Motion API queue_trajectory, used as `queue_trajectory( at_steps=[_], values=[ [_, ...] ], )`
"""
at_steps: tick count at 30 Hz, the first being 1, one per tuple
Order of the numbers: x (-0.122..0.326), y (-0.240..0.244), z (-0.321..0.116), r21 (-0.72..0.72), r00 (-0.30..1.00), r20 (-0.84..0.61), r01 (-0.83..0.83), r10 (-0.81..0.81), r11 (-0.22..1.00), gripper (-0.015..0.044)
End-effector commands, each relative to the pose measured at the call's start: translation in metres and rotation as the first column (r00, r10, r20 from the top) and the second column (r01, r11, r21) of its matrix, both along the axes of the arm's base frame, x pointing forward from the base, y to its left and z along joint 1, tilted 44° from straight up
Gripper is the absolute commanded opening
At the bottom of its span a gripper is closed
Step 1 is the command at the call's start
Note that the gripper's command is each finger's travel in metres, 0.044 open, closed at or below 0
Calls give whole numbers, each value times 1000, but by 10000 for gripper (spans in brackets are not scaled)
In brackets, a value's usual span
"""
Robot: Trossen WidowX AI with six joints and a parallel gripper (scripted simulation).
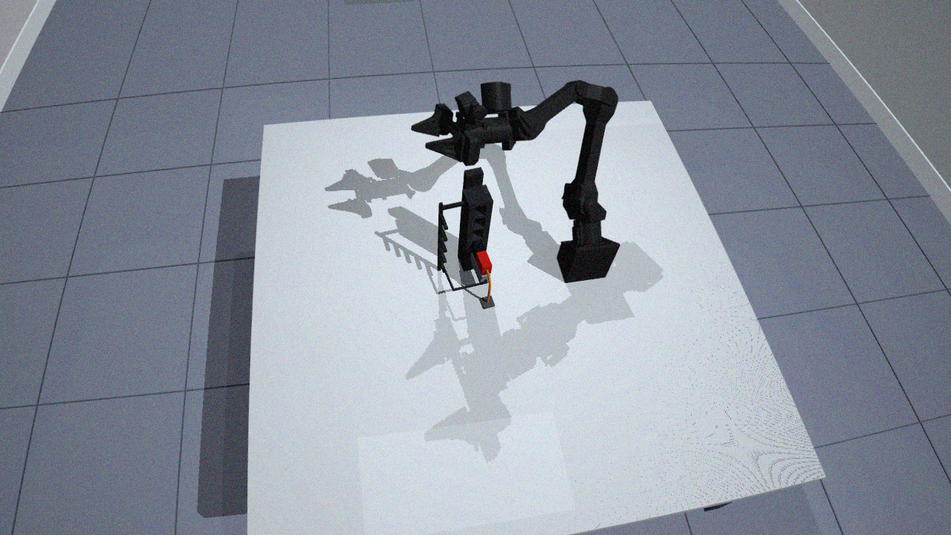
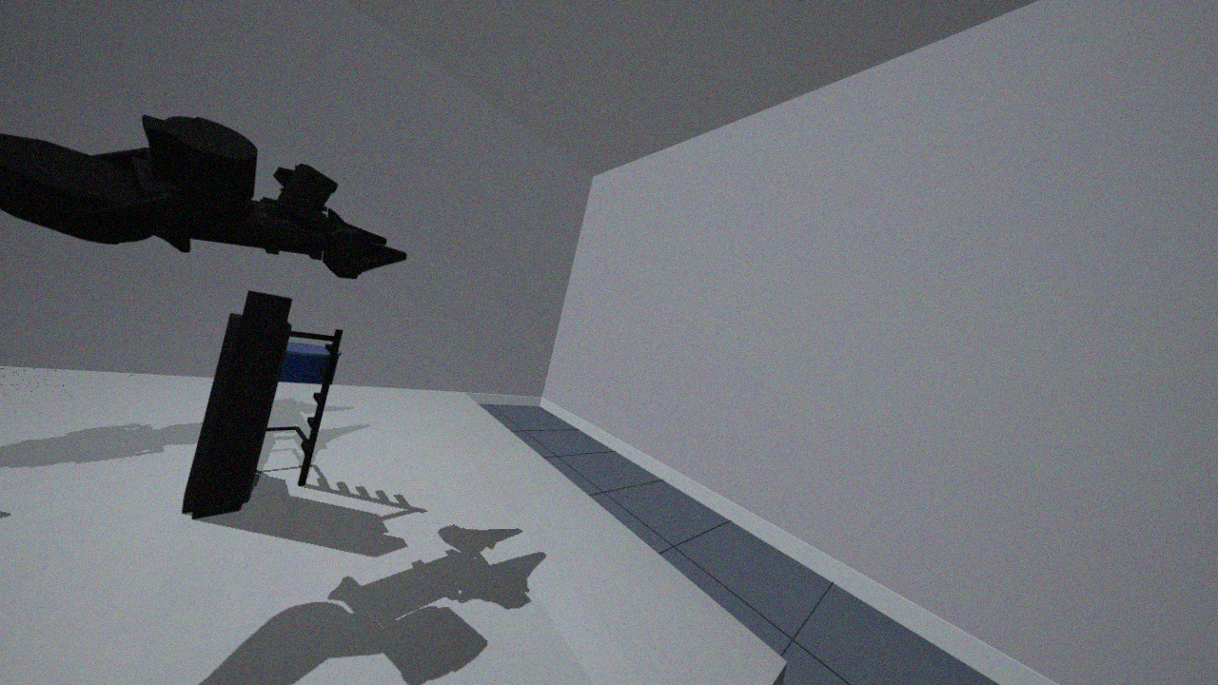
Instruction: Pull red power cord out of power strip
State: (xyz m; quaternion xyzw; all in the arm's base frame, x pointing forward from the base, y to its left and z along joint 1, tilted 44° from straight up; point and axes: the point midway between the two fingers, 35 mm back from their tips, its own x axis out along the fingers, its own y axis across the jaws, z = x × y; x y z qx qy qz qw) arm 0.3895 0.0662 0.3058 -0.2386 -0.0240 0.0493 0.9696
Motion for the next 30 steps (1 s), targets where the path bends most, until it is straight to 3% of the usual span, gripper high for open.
queue_trajectory(
  at_steps=[1,4,9,16,22,27,30],
  values=[
    [0,0,-1,-2,1000,-4,0,0,1000,374],
    [5,5,-17,-34,998,-68,-2,-1,999,295],
    [15,21,-78,-162,955,-296,-36,-13,986,164],
    [8,32,-175,-381,761,-631,-138,-148,914,160],
    [-22,24,-245,-537,520,-793,-351,-317,767,160],
    [-60,6,-290,-547,288,-828,-603,-482,580,160],
    [-87,-12,-307,-478,132,-781,-756,-611,448,160]
  ],
)
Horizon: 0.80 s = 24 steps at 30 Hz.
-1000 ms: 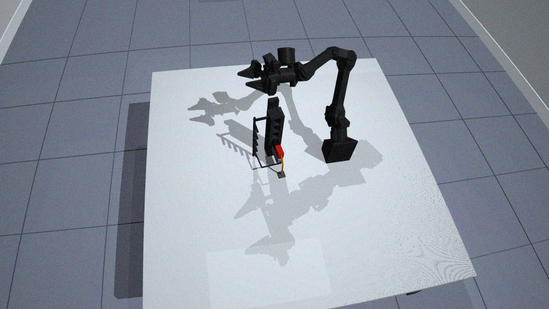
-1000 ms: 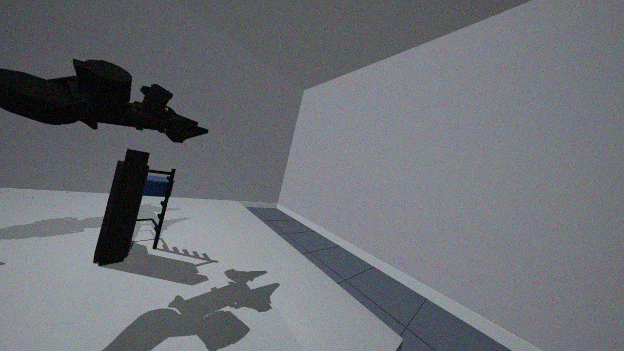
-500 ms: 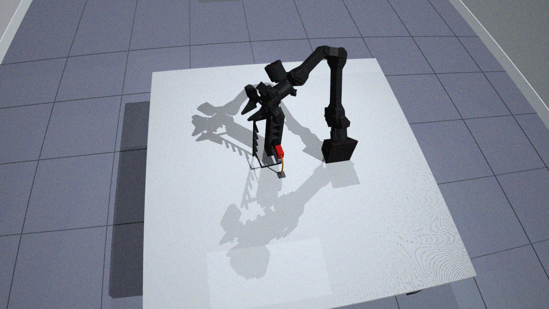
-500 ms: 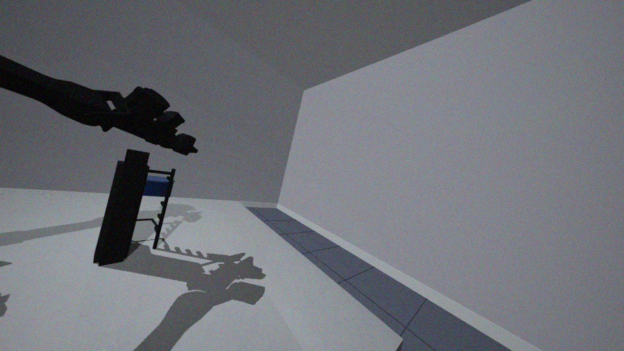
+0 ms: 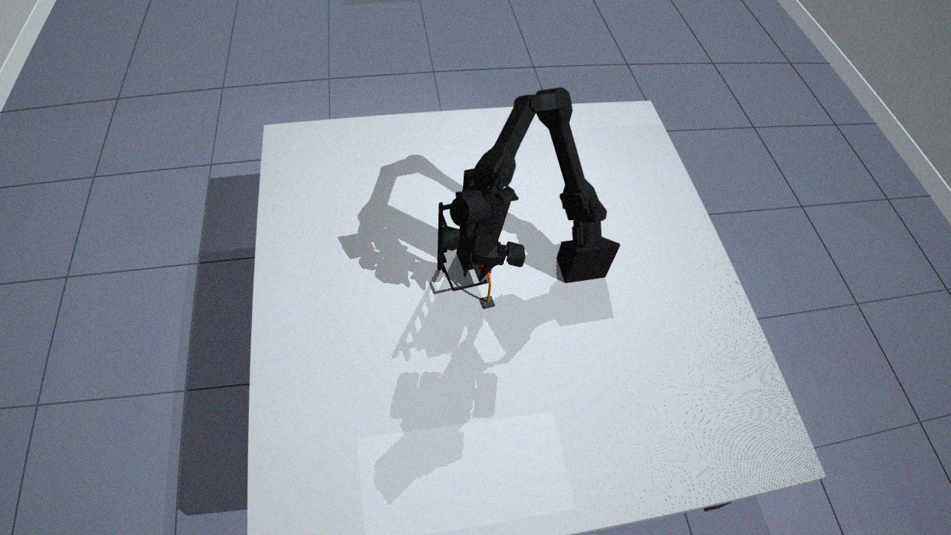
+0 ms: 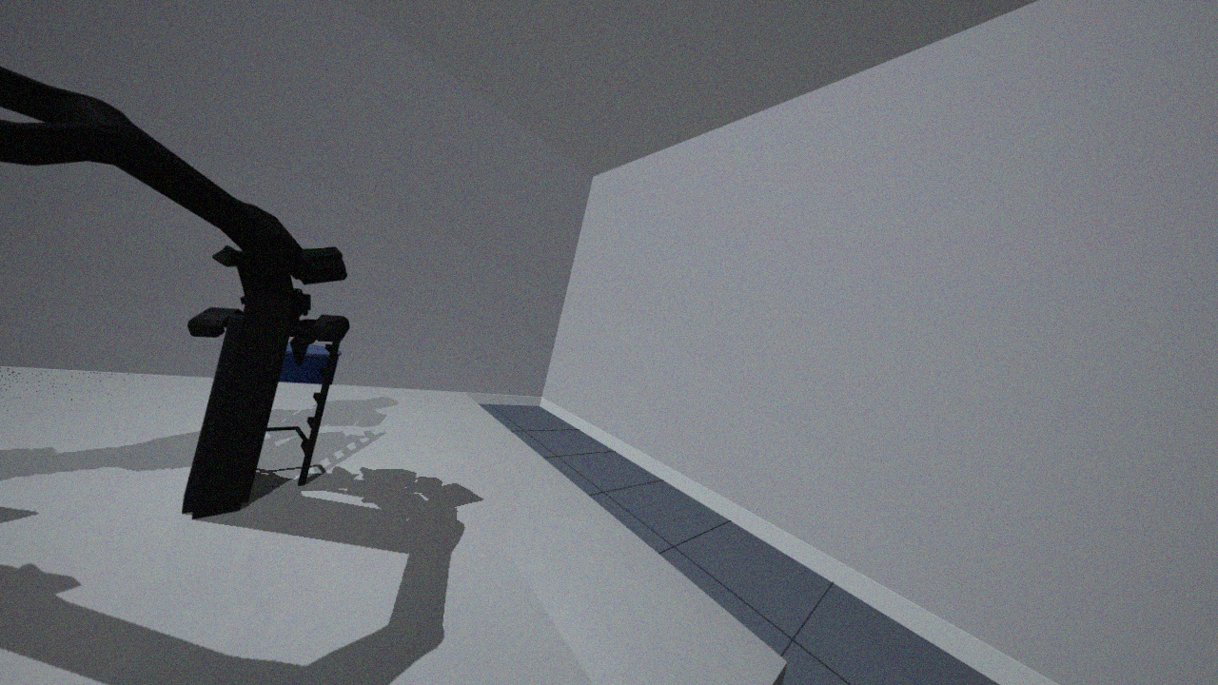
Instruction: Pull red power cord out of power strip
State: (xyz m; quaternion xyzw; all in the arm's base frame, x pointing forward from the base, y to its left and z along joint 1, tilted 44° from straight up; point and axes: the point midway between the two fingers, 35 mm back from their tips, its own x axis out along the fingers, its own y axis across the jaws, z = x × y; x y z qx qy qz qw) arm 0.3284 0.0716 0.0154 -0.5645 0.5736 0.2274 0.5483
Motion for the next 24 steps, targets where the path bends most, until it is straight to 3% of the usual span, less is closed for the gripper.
queue_trajectory(
  at_steps=[1,4,24],
  values=[
    [-36,-25,-20,-225,939,-339,-140,58,964,160],
    [-51,-36,-23,-295,872,-486,-227,59,928,160],
    [-50,-45,-14,-295,872,-487,-227,59,928,160]
  ],
)
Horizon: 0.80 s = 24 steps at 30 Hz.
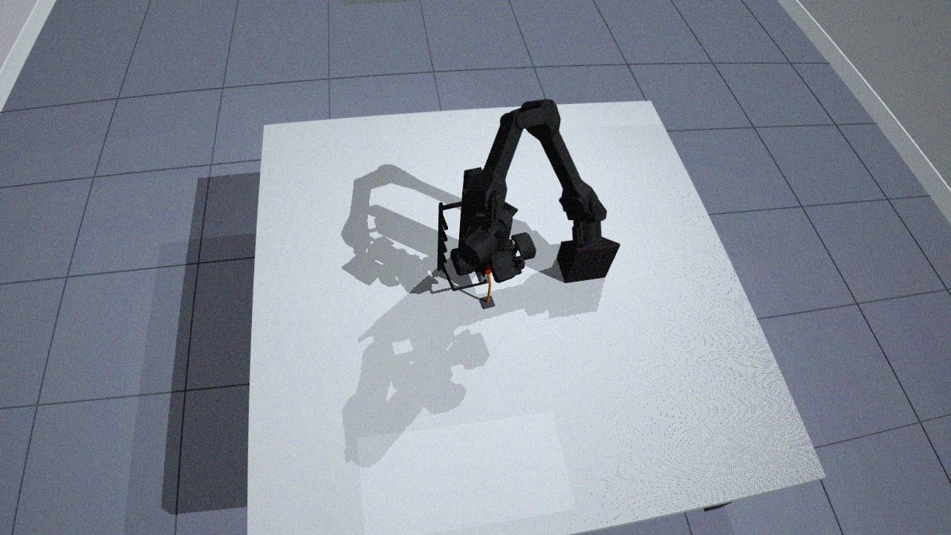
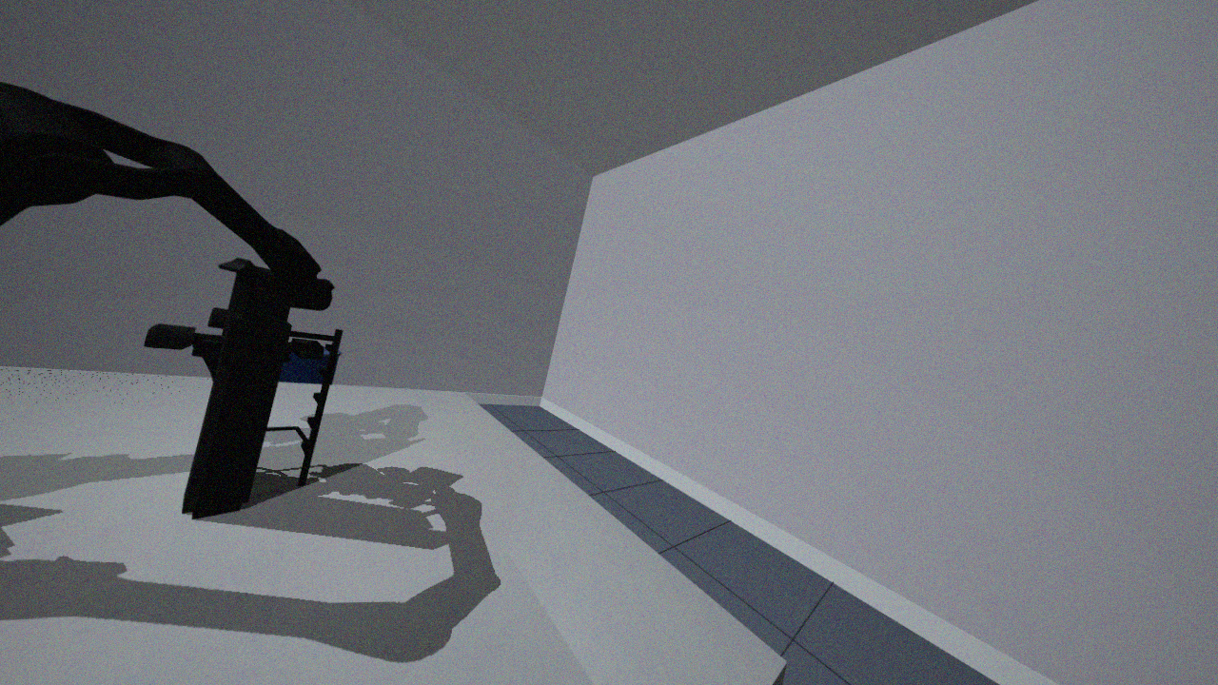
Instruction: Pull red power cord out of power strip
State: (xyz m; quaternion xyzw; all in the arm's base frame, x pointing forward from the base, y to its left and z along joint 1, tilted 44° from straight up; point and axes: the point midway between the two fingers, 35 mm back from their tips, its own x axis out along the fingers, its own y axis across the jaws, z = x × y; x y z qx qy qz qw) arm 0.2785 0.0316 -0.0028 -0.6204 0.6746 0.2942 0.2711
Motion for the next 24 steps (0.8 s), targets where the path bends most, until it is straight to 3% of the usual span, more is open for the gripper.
queue_trajectory(
  at_steps=[1,24],
  values=[
    [-1,-6,5,-5,1000,-5,-2,2,1000,160],
    [-1,-27,21,-8,1000,-6,-1,1,1000,160]
  ],
)
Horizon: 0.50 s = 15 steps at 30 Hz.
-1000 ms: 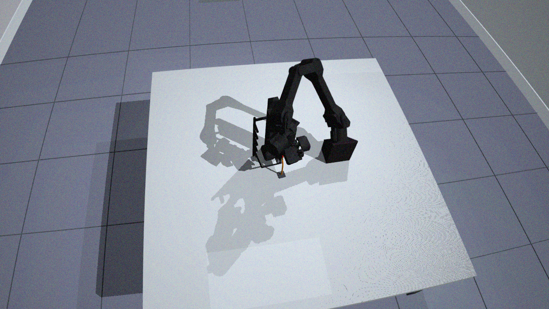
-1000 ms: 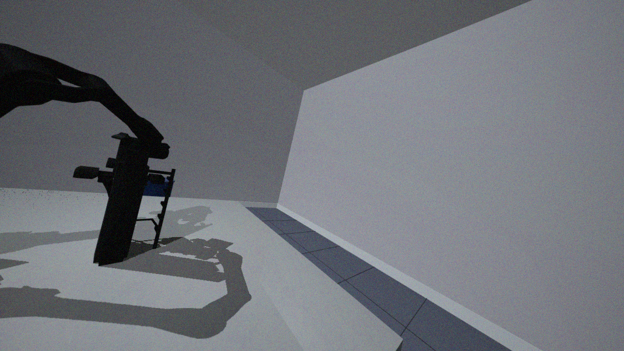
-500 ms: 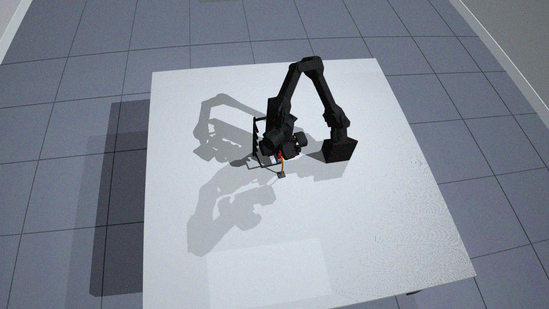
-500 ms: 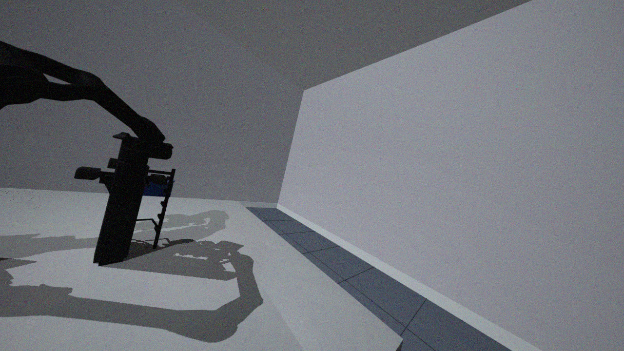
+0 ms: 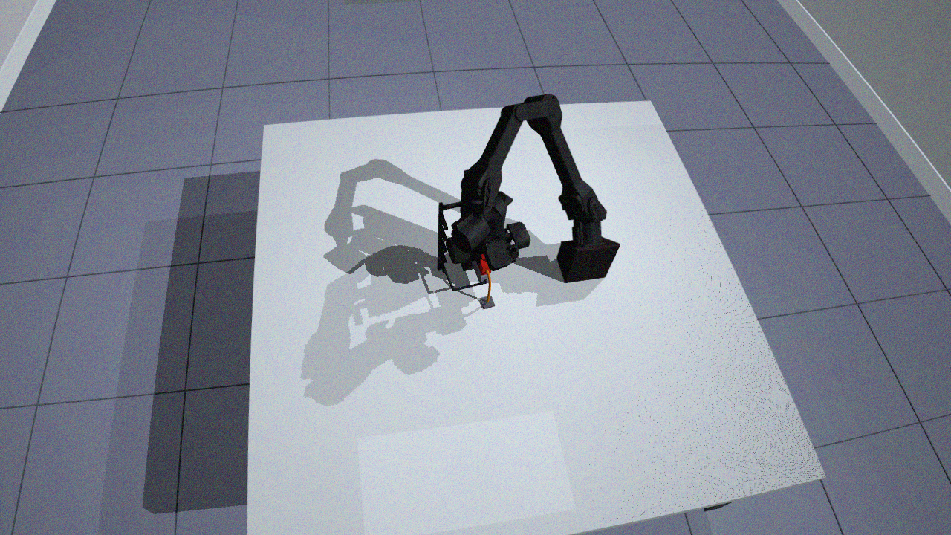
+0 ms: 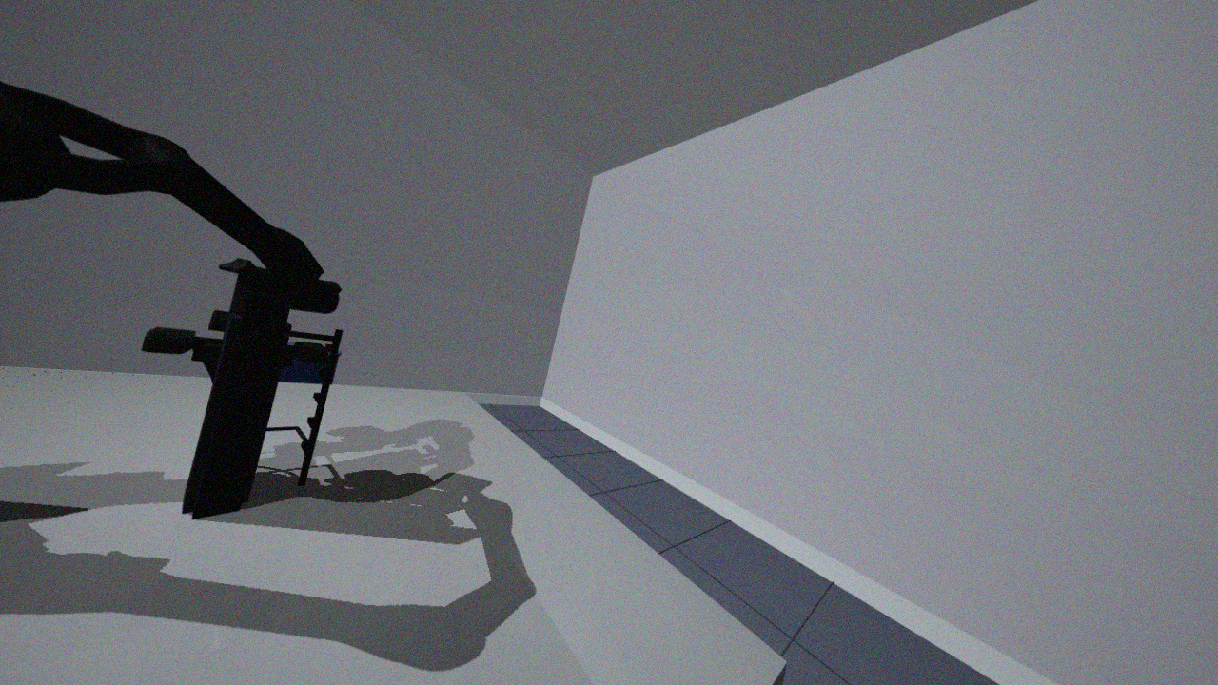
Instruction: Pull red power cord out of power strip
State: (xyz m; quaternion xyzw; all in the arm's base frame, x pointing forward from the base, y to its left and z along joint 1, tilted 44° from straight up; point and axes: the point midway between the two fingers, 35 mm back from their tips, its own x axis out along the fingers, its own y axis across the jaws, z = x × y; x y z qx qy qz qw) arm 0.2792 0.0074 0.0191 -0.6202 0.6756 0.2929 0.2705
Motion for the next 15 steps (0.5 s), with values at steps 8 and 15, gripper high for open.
queue_trajectory(
  at_steps=[8,15],
  values=[
    [-2,-9,-8,-5,1000,-6,-3,3,1000,160],
    [-1,-8,-7,-1,1000,0,0,0,1000,81]
  ],
)
